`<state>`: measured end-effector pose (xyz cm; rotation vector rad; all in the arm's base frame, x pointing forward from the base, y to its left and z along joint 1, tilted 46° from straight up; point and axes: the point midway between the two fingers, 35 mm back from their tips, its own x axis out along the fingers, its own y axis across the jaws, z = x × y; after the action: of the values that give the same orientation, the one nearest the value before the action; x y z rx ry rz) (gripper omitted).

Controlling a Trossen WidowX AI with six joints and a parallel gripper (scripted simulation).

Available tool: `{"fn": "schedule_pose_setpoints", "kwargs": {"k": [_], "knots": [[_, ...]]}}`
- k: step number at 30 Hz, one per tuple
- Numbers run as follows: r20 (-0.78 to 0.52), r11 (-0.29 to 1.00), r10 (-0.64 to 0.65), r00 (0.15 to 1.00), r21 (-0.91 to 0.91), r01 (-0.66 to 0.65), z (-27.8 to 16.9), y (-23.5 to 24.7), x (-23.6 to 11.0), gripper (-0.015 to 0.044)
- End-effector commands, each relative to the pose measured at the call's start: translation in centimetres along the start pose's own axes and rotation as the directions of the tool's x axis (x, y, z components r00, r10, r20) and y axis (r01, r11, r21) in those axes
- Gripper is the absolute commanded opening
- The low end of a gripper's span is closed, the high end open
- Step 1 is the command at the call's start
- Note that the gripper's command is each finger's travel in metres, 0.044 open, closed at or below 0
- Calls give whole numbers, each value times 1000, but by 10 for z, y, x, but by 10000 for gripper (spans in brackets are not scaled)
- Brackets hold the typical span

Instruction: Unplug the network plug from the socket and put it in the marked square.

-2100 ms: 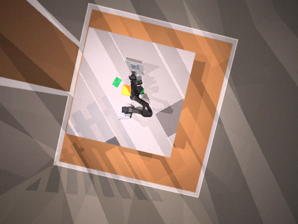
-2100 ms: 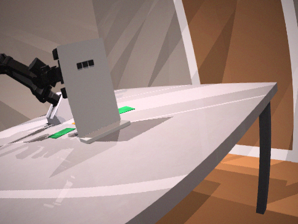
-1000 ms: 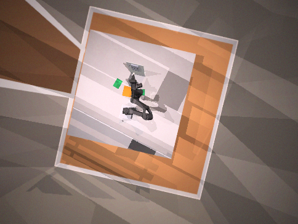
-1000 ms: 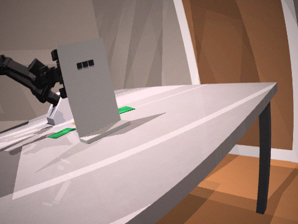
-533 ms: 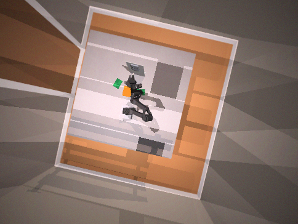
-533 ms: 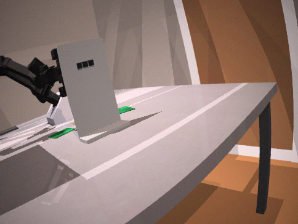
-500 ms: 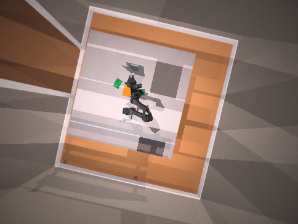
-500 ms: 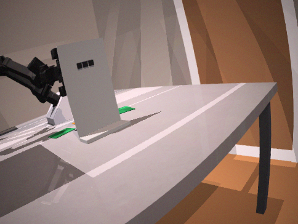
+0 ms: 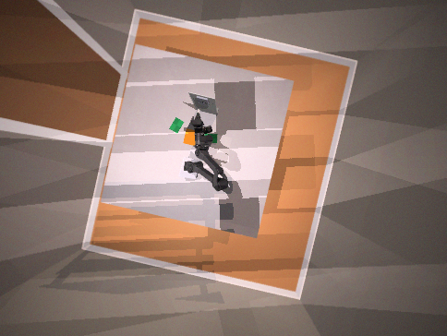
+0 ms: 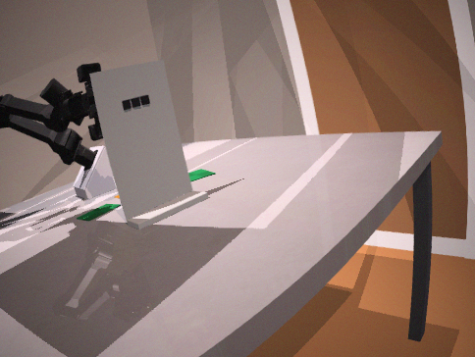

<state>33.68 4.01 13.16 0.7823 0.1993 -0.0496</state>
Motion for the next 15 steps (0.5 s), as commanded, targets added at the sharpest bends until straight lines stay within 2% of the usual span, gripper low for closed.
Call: {"fn": "schedule_pose_setpoints", "kwargs": {"k": [1, 8, 15], "knots": [[7, 1000, -2, 1000, 6, 2, 1, 9, -4, 0], [5, 1000, -7, 1000, 9, 7, 0, 18, -10, 0], [-73, 978, -184, 980, 83, 190, -32, -15, -8, 0]]}}
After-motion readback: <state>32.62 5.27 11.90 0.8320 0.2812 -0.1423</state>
